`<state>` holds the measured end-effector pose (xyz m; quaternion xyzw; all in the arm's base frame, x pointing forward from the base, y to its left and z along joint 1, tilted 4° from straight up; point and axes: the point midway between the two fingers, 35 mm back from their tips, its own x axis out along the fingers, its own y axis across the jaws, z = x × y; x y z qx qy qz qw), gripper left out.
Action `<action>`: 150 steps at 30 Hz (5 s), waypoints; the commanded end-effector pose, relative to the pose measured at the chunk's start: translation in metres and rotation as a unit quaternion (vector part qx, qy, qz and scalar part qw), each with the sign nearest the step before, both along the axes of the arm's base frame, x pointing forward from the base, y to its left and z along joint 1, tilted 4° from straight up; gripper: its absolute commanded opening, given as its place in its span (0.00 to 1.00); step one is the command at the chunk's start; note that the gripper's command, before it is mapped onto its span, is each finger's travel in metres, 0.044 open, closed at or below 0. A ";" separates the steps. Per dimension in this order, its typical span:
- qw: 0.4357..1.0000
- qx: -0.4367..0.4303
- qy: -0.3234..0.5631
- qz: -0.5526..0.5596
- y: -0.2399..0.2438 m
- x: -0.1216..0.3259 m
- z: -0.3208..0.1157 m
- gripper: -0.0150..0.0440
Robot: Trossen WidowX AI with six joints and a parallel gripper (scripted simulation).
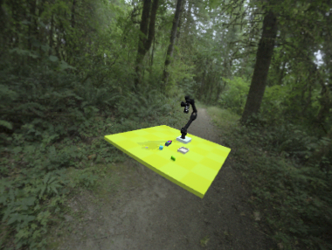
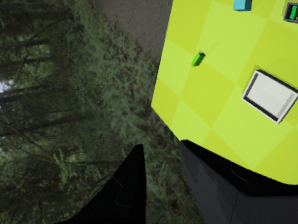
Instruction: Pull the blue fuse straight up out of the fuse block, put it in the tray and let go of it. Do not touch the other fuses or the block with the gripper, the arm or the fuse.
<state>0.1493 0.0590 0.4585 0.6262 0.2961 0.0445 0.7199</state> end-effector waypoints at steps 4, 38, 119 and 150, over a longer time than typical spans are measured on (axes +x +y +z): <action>0.996 -0.082 -0.012 0.027 -0.009 0.024 -0.014 0.37; 0.573 -0.639 -0.080 0.507 -0.060 0.166 -0.223 0.37; 0.091 -0.564 -0.205 0.795 -0.076 0.166 -0.398 0.37; 0.092 -0.564 -0.206 0.794 -0.076 0.168 -0.406 0.32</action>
